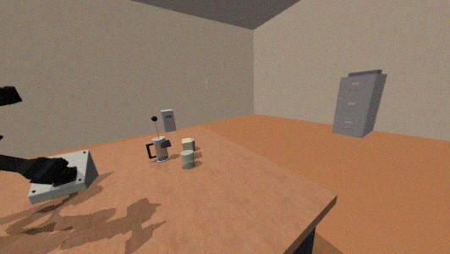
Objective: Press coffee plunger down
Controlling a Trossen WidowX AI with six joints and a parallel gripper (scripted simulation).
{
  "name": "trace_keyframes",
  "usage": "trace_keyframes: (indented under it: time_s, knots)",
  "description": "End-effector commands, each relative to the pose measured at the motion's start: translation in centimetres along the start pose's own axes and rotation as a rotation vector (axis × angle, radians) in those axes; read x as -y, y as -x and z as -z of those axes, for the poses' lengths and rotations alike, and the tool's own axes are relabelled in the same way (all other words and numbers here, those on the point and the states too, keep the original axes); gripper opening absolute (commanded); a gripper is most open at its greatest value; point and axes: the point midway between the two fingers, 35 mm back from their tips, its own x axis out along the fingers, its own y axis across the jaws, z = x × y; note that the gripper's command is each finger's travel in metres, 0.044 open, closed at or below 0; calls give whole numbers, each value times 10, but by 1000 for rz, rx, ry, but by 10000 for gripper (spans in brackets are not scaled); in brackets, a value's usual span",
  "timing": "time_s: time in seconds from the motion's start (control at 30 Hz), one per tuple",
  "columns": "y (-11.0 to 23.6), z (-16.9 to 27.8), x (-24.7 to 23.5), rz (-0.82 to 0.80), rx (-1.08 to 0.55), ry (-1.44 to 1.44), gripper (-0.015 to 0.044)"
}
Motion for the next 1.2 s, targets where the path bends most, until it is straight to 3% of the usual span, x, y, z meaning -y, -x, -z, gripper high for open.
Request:
trace_keyframes:
  time_s: [0.0,0.2,0.4,0.63,0.9,1.17]
  knots:
    - [0,-1,-1,-2,1,-11,426]
    - [-9,-29,-30,-122,6,-397,440]
    - [-25,-107,-58,-361,42,-1063,440]
    - [-38,-185,-43,-569,130,-1520,440]
    - [-31,-299,35,-1082,277,-2078,440]
    - [3,-362,131,-1696,299,-2218,440]
